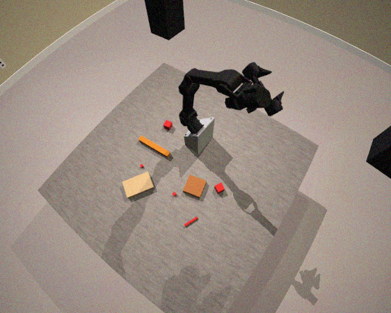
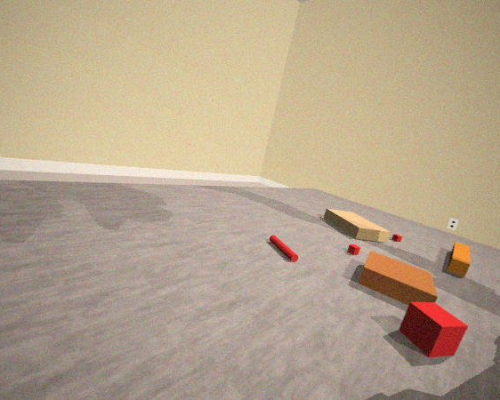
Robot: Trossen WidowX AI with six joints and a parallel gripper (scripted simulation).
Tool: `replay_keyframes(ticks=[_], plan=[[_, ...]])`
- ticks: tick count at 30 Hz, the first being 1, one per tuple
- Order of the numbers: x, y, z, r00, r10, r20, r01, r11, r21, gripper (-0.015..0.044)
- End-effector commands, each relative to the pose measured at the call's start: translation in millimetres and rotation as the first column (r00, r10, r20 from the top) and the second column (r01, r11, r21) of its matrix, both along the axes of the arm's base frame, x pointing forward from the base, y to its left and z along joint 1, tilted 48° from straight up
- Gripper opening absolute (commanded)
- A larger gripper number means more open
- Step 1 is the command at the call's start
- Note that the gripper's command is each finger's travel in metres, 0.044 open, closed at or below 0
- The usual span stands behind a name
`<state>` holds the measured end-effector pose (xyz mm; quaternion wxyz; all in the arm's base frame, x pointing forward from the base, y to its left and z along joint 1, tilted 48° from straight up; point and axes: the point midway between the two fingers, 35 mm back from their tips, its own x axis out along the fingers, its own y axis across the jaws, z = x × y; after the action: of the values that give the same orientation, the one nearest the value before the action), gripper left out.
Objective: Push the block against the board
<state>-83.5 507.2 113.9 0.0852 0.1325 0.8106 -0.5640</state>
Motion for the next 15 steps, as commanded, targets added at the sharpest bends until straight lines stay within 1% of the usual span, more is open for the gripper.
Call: replay_keyframes(ticks=[1, 6, 15], plan=[[0.0, 0.0, 0.0, 1.000, 0.000, 0.000, 0.000, 1.000, 0.000, 0.0374], [9.6, -0.5, -3.5, 1.000, -0.006, 0.030, 0.005, 0.999, 0.036, 0.0242], [72.0, -9.3, -27.1, 0.972, -0.040, 0.231, -0.017, 0.971, 0.239, 0.0006]])
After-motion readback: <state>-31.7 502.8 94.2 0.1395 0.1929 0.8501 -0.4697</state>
